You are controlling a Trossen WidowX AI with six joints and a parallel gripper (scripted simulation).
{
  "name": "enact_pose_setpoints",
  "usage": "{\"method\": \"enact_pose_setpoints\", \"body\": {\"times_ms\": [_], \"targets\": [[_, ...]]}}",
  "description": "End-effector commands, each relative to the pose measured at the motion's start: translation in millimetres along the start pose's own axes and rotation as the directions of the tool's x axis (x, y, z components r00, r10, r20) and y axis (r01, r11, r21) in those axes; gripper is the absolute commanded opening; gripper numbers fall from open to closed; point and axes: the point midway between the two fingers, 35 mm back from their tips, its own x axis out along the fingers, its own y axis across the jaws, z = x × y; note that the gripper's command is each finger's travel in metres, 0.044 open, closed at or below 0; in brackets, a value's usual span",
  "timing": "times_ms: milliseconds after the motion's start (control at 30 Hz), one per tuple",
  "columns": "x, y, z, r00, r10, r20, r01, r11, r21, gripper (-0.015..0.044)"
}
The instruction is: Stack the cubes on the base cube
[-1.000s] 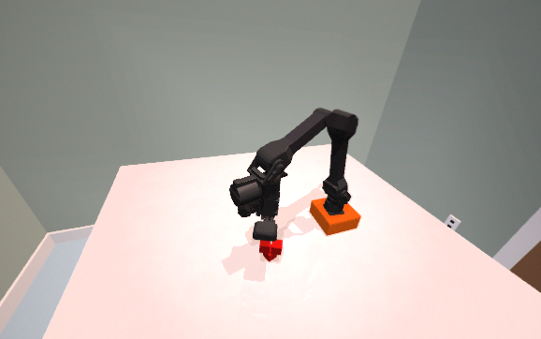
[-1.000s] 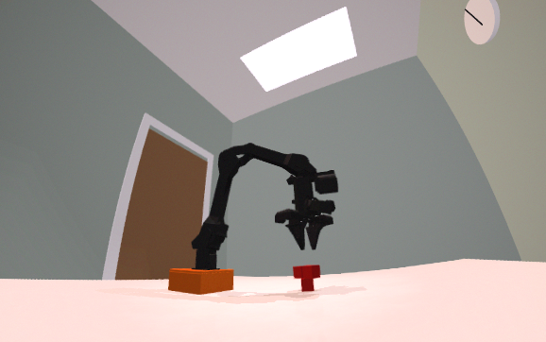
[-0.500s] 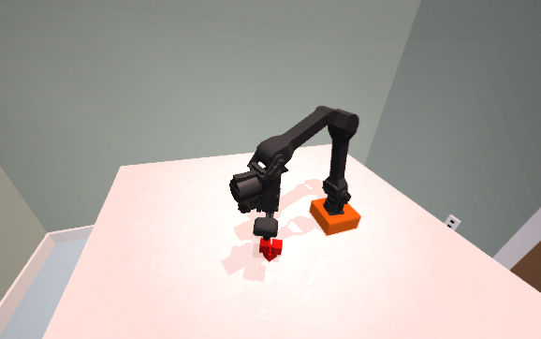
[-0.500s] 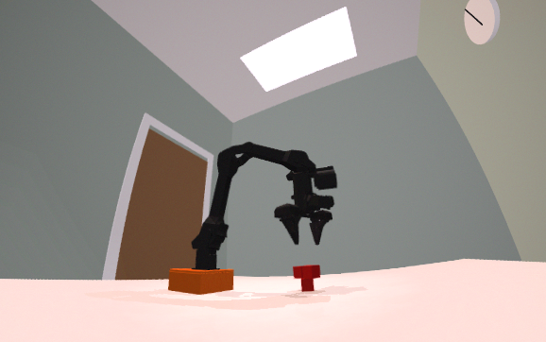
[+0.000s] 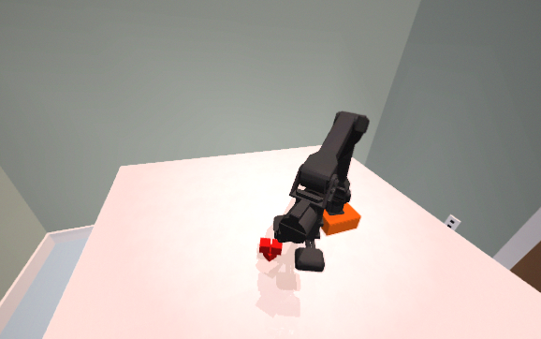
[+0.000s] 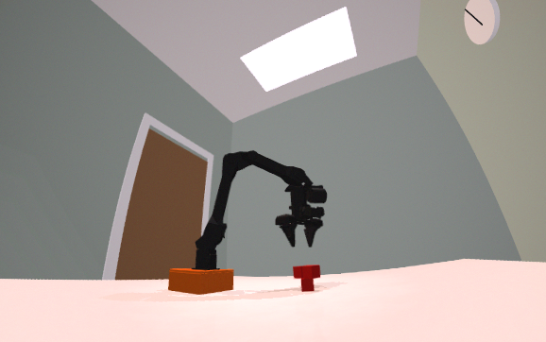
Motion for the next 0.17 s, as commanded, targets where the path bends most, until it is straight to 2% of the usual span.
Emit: {"method": "enact_pose_setpoints", "body": {"times_ms": [0,133], "targets": [[-0.5,3.1,-5.5,1.000,-0.002,0.002,0.002,1.000,0.025,0.0400],[-0.5,3.1,-5.5,1.000,-0.002,0.002,0.002,1.000,0.025,0.0400]]}}
